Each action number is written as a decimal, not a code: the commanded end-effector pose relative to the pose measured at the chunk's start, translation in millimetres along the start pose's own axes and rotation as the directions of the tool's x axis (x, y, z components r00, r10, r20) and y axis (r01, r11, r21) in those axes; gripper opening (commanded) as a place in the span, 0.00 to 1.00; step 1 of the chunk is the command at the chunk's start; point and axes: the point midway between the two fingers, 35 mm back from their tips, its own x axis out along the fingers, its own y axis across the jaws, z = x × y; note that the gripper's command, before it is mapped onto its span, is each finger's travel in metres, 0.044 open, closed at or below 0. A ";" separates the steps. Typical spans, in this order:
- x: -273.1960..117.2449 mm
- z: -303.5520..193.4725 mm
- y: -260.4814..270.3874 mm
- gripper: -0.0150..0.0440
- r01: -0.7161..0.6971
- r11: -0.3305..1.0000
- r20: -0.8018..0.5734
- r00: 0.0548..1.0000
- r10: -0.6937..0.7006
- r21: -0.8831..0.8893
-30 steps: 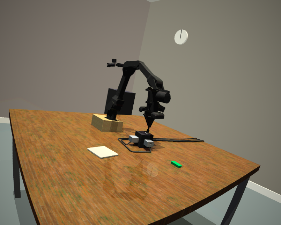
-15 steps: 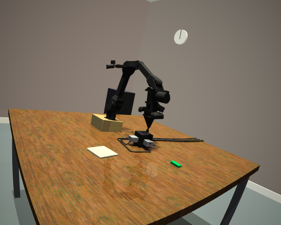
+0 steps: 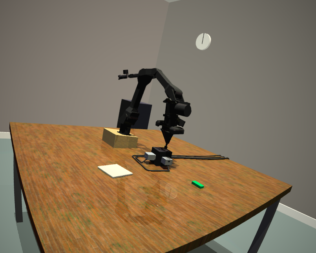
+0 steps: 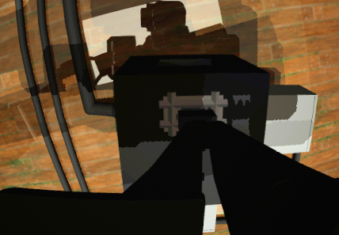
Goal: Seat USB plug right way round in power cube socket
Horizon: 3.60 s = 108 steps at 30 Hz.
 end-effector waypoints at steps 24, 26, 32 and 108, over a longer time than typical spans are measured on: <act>3.7 0.4 0.1 0.25 -0.001 1.000 0.004 1.000 0.001 -0.001; 3.9 0.3 0.1 0.25 -0.001 1.000 0.004 1.000 0.001 -0.001; 4.6 0.3 0.1 0.25 -0.001 1.000 0.004 1.000 0.001 -0.001; 5.8 0.2 0.1 0.42 0.002 1.000 0.005 1.000 -0.002 -0.002</act>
